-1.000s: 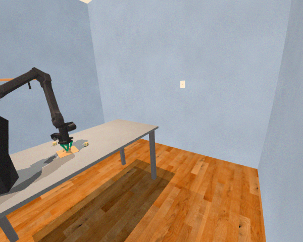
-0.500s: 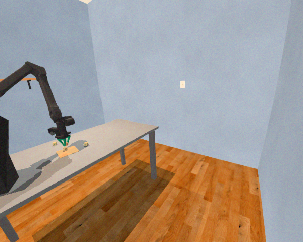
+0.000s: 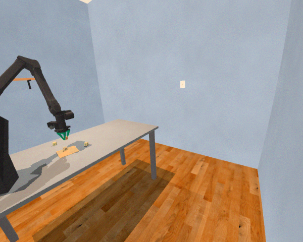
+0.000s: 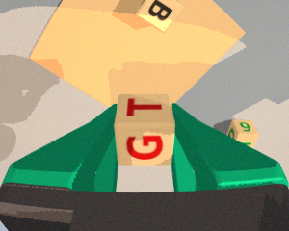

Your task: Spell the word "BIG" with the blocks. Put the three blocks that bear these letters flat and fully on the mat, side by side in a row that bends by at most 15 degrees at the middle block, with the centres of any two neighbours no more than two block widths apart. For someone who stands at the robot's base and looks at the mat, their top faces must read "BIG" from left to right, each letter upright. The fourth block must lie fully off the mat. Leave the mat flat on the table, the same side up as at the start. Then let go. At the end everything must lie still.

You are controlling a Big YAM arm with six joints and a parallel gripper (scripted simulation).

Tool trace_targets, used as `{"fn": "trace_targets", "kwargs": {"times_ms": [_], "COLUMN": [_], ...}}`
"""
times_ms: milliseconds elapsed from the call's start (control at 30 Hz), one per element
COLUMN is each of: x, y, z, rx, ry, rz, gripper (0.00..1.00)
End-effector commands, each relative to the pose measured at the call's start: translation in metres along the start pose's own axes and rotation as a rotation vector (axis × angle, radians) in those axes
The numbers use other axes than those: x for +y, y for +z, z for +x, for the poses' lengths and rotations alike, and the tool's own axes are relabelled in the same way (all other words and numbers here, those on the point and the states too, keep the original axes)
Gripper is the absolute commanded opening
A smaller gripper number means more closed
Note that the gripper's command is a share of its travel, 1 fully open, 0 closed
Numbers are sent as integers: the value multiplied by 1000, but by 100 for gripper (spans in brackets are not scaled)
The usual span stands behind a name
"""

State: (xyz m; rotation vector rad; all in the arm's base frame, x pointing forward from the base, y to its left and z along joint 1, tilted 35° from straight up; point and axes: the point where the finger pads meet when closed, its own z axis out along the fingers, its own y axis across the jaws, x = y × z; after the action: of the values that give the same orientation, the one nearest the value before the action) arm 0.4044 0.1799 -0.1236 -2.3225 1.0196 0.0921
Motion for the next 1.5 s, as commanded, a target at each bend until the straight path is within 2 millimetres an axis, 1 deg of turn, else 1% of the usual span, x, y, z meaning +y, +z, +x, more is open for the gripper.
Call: {"fn": "trace_targets", "kwargs": {"times_ms": [0, 267, 400, 567, 733, 800, 833, 900, 967, 1233, 1300, 1367, 1400, 1467], "x": [0, 1, 4, 6, 7, 7, 4, 8, 9, 15, 16, 16, 10, 19], "y": [-1, -1, -1, -2, -2, -2, 0, -2, -2, -1, -3, -3, -2, -2], "z": [4, 4, 7, 10, 13, 13, 8, 14, 16, 18, 22, 22, 15, 23], "rx": [2, 2, 3, 5, 7, 7, 3, 7, 8, 0, -2, -2, -7, -6], "ry": [-3, 29, 77, 204, 414, 414, 453, 583, 698, 1057, 1148, 1148, 1261, 1352], "rz": [2, 1, 0, 2, 5, 5, 5, 9, 10, 8, 10, 10, 8, 5], "gripper": [20, 20, 20, 20, 20, 20, 20, 20, 20, 20, 20, 20, 20, 20]}}
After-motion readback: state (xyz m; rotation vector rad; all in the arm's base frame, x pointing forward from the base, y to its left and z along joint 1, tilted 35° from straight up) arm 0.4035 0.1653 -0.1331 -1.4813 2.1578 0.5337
